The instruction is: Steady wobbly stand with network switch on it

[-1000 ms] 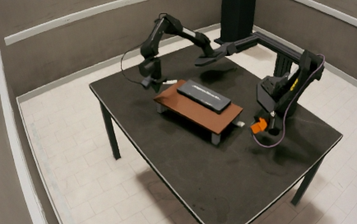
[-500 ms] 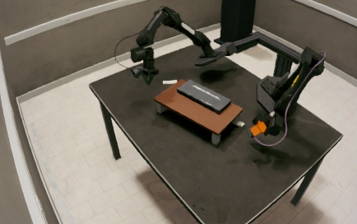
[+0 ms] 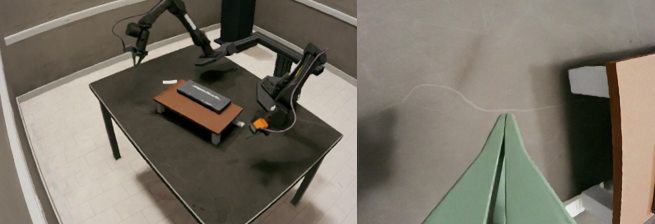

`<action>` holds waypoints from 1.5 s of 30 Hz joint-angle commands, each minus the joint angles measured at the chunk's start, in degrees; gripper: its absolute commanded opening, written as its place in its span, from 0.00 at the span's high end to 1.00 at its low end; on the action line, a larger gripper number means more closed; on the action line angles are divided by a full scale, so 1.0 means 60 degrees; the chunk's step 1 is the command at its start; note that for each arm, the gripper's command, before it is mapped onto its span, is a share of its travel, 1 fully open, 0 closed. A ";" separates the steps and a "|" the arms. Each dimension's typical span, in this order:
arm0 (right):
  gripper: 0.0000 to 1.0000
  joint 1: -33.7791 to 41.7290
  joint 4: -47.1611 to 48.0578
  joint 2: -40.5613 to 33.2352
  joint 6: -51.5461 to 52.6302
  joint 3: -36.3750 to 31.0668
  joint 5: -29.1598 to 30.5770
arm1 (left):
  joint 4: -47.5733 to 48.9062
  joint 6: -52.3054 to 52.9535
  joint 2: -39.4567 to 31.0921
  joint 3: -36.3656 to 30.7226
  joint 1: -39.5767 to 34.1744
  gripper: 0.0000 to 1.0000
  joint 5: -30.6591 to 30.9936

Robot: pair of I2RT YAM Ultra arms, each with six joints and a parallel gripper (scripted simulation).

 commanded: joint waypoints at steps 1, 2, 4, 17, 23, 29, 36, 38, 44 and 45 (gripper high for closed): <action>1.00 -0.0187 0.1595 -0.1162 -0.0384 -0.0658 -0.0715 | 0.0571 -0.0532 -0.0566 0.0664 -0.0408 1.00 -0.0431; 1.00 -0.0292 0.1872 -0.1474 -0.0431 -0.0893 -0.0856 | 0.0650 -0.0628 -0.0670 0.0820 -0.0513 1.00 -0.0531; 1.00 -0.0392 0.2140 -0.1782 -0.0478 -0.1124 -0.0972 | 0.0723 -0.0718 -0.0772 0.0966 -0.0610 1.00 -0.0616; 1.00 -0.1464 0.4905 -0.4945 -0.0963 -0.3580 -0.2209 | 0.1437 -0.1672 -0.1877 0.2511 -0.1632 1.00 -0.1512; 1.00 -0.1870 0.5968 -0.5894 -0.1075 -0.4447 -0.2751 | 0.1576 -0.1933 -0.1820 0.3153 -0.2053 1.00 -0.1962; 1.00 -0.2195 0.6471 -0.6760 -0.1134 -0.5132 -0.2983 | 0.1691 -0.2090 -0.2462 0.3524 -0.2308 1.00 -0.2053; 1.00 -0.2213 0.6383 -0.7002 -0.1085 -0.4667 -0.2861 | 0.1763 -0.1837 -0.2470 0.3684 -0.2369 1.00 -0.1797; 1.00 -0.2215 0.6381 -0.6907 -0.1083 -0.4716 -0.2864 | 0.1764 -0.1837 -0.2504 0.3669 -0.2368 1.00 -0.1798; 1.00 -0.2132 0.6147 -0.6570 -0.1075 -0.4598 -0.2846 | 0.1467 -0.1964 -0.2425 0.3725 -0.2356 1.00 -0.1794; 1.00 -0.2133 0.6143 -0.6728 -0.1075 -0.4662 -0.2846 | 0.1466 -0.1964 -0.2426 0.3725 -0.2355 1.00 -0.1794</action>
